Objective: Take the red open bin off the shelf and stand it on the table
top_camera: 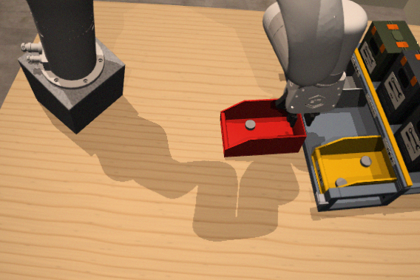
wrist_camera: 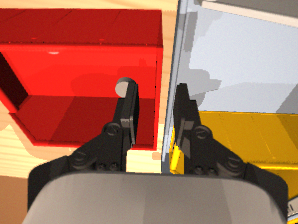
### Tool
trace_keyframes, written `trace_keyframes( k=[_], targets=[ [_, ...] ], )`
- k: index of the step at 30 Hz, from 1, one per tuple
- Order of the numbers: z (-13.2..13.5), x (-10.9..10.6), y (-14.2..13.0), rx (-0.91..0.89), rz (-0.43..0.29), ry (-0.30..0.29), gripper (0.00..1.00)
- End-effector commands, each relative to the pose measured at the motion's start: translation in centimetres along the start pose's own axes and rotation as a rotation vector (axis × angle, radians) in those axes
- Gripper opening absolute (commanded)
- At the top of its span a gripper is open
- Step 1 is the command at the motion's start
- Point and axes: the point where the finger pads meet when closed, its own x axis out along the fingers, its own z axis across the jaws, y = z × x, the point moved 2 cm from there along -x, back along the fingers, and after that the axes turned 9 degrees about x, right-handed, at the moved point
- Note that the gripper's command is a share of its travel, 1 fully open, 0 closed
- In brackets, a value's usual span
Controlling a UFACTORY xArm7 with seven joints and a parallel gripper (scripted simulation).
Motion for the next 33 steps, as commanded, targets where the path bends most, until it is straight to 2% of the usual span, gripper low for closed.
trace_keyframes(
  k=[1, 25, 30, 33],
  targets=[
    [0.1, -0.1, 0.0, 0.0, 0.001, -0.003, 0.33],
    [0.1, -0.1, 0.0, 0.0, 0.001, -0.003, 0.33],
    [0.1, -5.6, 0.0, 0.0, 0.001, -0.003, 0.33],
    [0.1, -5.6, 0.0, 0.0, 0.001, -0.003, 0.33]
  ],
)
